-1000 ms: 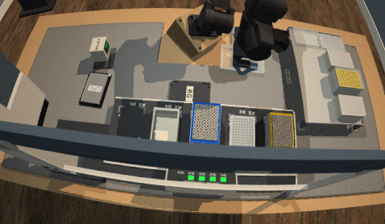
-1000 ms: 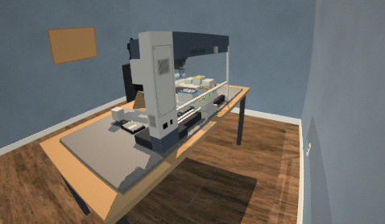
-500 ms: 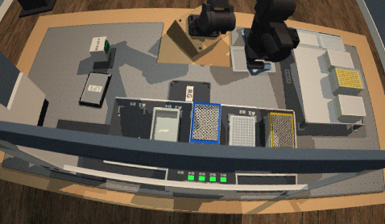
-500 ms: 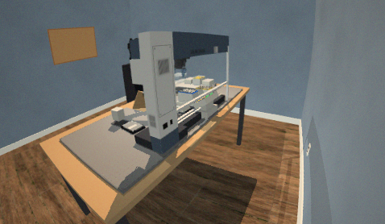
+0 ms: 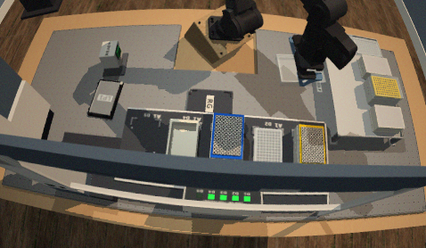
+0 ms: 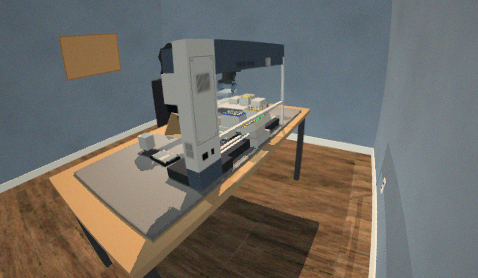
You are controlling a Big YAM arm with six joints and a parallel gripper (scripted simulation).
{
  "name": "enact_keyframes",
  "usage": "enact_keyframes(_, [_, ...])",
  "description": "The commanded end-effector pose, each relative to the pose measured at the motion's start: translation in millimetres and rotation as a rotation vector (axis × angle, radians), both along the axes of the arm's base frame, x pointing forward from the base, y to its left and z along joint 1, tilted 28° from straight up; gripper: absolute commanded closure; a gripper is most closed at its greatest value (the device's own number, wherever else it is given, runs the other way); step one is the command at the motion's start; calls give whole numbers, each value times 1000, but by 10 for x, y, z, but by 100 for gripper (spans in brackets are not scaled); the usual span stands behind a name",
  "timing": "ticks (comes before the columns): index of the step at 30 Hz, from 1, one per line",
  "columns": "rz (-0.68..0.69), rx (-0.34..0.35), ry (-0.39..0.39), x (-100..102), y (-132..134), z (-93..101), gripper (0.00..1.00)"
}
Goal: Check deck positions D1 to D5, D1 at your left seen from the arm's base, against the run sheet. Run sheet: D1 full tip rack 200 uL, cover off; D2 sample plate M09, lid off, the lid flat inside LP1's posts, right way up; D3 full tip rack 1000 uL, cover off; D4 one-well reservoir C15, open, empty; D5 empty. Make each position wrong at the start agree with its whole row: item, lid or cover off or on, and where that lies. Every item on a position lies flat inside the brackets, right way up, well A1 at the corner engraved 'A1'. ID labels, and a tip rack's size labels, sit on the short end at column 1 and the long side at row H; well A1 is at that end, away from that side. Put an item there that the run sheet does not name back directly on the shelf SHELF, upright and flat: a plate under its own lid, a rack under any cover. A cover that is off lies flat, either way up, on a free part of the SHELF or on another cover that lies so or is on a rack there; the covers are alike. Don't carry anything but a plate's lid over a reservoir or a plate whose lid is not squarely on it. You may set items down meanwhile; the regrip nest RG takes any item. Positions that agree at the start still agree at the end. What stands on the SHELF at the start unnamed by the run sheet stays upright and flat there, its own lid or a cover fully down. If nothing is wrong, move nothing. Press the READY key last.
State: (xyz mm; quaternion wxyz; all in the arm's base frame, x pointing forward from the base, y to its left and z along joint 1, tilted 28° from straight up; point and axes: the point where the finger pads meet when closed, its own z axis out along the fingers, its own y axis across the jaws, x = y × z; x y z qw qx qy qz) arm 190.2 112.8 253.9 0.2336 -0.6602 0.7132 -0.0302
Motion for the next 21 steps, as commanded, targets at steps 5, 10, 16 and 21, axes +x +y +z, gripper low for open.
enact_keyframes(5, [-66, 62, -69, 115, 75, 382, 100])
enact_keyframes(10, [-70, 63, -70, 118, 67, 383, 100])
enact_keyframes(16, [-69, 63, -69, 117, 69, 383, 100])
enact_keyframes(21, [-68, 62, -71, 118, 65, 384, 100])
